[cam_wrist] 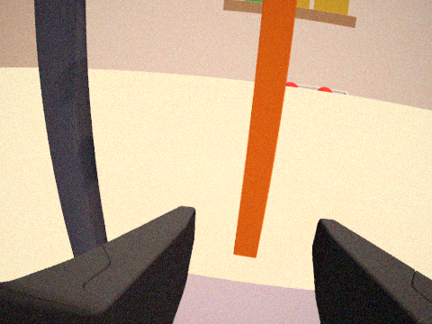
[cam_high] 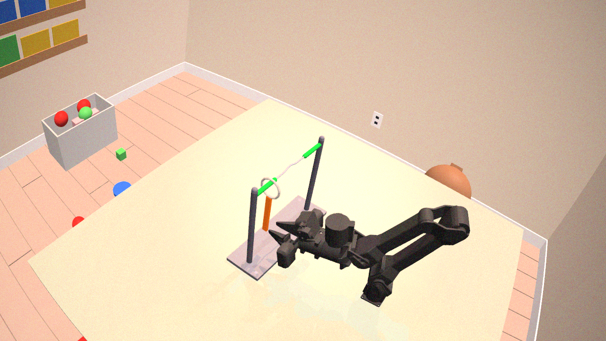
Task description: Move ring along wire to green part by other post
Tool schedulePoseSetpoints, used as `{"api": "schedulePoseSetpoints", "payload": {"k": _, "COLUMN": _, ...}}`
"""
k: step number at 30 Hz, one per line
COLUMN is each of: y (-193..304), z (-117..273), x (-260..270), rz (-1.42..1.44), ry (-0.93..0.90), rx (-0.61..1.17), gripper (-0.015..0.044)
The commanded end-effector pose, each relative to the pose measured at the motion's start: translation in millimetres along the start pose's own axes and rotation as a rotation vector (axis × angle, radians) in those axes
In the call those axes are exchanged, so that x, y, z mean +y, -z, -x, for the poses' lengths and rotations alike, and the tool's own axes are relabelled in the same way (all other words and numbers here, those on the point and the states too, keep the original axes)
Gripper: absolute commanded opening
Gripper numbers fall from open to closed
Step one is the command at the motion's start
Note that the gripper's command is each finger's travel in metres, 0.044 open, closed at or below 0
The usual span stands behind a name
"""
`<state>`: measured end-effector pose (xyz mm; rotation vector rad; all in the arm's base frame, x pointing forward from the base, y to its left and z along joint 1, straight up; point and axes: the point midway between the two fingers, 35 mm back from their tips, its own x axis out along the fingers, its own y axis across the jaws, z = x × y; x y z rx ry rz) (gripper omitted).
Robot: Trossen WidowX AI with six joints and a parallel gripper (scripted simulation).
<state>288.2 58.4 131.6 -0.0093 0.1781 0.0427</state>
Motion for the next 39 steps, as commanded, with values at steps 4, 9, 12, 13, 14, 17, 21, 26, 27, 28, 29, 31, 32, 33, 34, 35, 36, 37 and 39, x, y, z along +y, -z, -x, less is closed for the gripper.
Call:
{"api": "schedulePoseSetpoints", "payload": {"k": 4, "y": 0.9, "z": 0.3, "x": -0.8, "rz": -0.003, "ry": 0.004, "rx": 0.002, "gripper": 0.016}}
{"api": "schedulePoseSetpoints", "payload": {"k": 9, "y": -2.3, "z": 12.0, "x": 1.0, "rz": -0.001, "ry": 0.0, "rx": 0.001, "gripper": 0.0265}}
{"api": "schedulePoseSetpoints", "payload": {"k": 12, "y": -3.1, "z": 26.2, "x": 1.3, "rz": -0.001, "ry": 0.0, "rx": 0.002, "gripper": 0.0344}}
{"api": "schedulePoseSetpoints", "payload": {"k": 13, "y": -2.9, "z": 30.9, "x": 1.1, "rz": -0.001, "ry": 0.0, "rx": 0.002, "gripper": 0.037}}
{"api": "schedulePoseSetpoints", "payload": {"k": 14, "y": -2.6, "z": 35.4, "x": 0.9, "rz": -0.001, "ry": 0.0, "rx": 0.003, "gripper": 0.0396}}
{"api": "schedulePoseSetpoints", "payload": {"k": 17, "y": -0.3, "z": 47.7, "x": -0.3, "rz": -0.001, "ry": 0.0, "rx": 0.003, "gripper": 0.044}}
{"api": "schedulePoseSetpoints", "payload": {"k": 21, "y": 0.5, "z": 50.5, "x": -0.7, "rz": -0.001, "ry": 0.0, "rx": 0.003, "gripper": 0.044}}
{"api": "schedulePoseSetpoints", "payload": {"k": 26, "y": 0.5, "z": 50.5, "x": -0.7, "rz": -0.001, "ry": 0.0, "rx": 0.003, "gripper": 0.044}}
{"api": "schedulePoseSetpoints", "payload": {"k": 27, "y": 0.5, "z": 50.5, "x": -0.7, "rz": -0.001, "ry": 0.0, "rx": 0.003, "gripper": 0.044}}
{"api": "schedulePoseSetpoints", "payload": {"k": 28, "y": 0.5, "z": 50.5, "x": -0.7, "rz": -0.001, "ry": 0.0, "rx": 0.003, "gripper": 0.044}}
{"api": "schedulePoseSetpoints", "payload": {"k": 29, "y": 0.5, "z": 50.5, "x": -0.7, "rz": -0.001, "ry": 0.0, "rx": 0.003, "gripper": 0.044}}
{"api": "schedulePoseSetpoints", "payload": {"k": 31, "y": 0.5, "z": 50.5, "x": -0.7, "rz": -0.001, "ry": 0.0, "rx": 0.003, "gripper": 0.044}}
{"api": "schedulePoseSetpoints", "payload": {"k": 32, "y": 0.5, "z": 50.5, "x": -0.7, "rz": -0.001, "ry": 0.0, "rx": 0.003, "gripper": 0.044}}
{"api": "schedulePoseSetpoints", "payload": {"k": 33, "y": 0.5, "z": 50.5, "x": -0.7, "rz": -0.001, "ry": 0.0, "rx": 0.003, "gripper": 0.044}}
{"api": "schedulePoseSetpoints", "payload": {"k": 34, "y": 0.5, "z": 50.5, "x": -0.7, "rz": -0.001, "ry": 0.0, "rx": 0.003, "gripper": 0.044}}
{"api": "schedulePoseSetpoints", "payload": {"k": 35, "y": 0.5, "z": 50.5, "x": -0.7, "rz": -0.001, "ry": 0.0, "rx": 0.003, "gripper": 0.044}}
{"api": "schedulePoseSetpoints", "payload": {"k": 36, "y": 0.5, "z": 50.5, "x": -0.7, "rz": -0.001, "ry": 0.0, "rx": 0.003, "gripper": 0.044}}
{"api": "schedulePoseSetpoints", "payload": {"k": 37, "y": 0.5, "z": 50.5, "x": -0.7, "rz": -0.001, "ry": 0.0, "rx": 0.003, "gripper": 0.044}}
{"api": "schedulePoseSetpoints", "payload": {"k": 39, "y": 0.5, "z": 50.5, "x": -0.7, "rz": -0.001, "ry": 0.0, "rx": 0.003, "gripper": 0.044}}
